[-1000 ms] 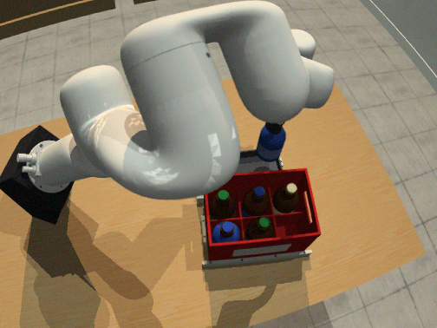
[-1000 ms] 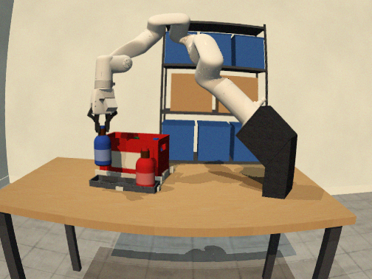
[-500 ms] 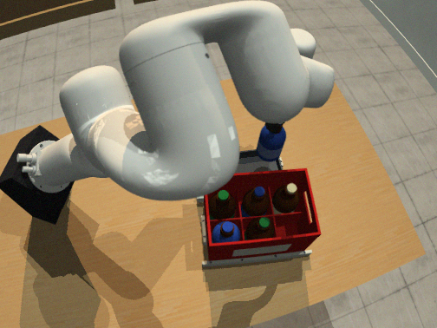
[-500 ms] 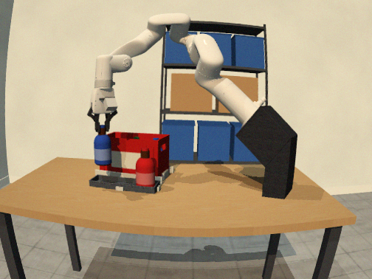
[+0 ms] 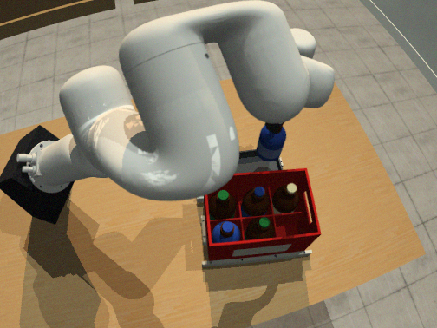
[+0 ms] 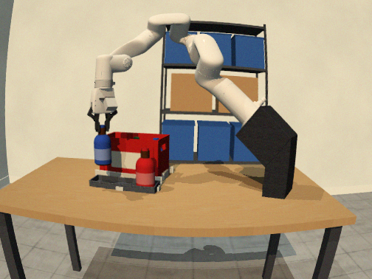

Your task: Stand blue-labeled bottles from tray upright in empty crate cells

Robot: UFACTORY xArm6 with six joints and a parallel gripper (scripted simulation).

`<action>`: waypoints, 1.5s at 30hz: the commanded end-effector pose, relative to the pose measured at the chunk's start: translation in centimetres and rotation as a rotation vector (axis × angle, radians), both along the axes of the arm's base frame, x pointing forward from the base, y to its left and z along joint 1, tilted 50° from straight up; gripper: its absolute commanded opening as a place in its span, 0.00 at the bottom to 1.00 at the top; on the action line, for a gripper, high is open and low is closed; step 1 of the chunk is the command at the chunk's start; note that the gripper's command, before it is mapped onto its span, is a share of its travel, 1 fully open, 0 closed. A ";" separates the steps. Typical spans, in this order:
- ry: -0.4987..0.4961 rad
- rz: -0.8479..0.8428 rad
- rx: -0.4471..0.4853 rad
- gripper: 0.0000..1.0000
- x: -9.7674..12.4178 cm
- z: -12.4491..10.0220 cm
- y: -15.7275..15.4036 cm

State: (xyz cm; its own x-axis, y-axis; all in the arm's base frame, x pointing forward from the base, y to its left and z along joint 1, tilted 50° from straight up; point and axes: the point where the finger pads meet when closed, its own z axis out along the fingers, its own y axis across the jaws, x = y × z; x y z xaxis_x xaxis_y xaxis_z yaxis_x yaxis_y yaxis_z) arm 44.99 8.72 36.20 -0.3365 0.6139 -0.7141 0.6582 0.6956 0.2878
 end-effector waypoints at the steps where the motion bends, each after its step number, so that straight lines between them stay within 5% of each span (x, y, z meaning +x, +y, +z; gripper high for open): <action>1: -0.003 0.001 0.002 0.00 0.0 0.2 0.1; 45: -0.003 0.001 0.002 0.00 -2.5 2.6 1.5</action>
